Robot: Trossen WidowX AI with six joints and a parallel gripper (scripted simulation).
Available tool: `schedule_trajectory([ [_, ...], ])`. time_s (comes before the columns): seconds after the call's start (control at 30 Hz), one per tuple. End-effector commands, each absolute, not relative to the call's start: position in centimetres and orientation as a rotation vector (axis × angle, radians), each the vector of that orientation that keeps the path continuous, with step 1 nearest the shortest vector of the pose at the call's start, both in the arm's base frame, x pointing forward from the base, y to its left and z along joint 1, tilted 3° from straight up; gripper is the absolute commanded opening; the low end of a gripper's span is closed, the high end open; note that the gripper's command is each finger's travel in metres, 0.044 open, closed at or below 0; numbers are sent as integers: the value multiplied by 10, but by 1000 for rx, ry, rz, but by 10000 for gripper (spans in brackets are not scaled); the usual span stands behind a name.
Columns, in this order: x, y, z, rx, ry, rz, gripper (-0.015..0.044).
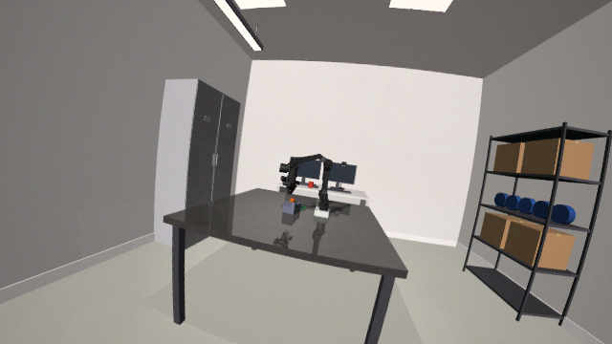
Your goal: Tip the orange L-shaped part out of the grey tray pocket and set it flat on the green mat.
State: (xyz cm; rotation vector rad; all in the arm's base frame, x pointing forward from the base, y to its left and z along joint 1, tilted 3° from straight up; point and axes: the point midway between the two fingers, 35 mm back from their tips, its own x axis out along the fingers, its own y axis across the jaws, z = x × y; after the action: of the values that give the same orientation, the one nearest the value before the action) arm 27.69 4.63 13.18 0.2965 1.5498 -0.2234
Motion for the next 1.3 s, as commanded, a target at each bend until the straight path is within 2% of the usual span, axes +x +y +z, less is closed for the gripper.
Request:
schedule_trajectory([
  [0.0,277,46,131,297,1549,-224,180],
  [0.27,277,46,131,297,1549,-224,180],
  [0.4,276,39,131,191,1557,-121,280],
  [0.67,272,7,131,-321,1527,377,280],
  [0.97,262,-28,131,-897,1348,943,280],
  [1.27,261,-31,131,-939,1328,984,280],
])
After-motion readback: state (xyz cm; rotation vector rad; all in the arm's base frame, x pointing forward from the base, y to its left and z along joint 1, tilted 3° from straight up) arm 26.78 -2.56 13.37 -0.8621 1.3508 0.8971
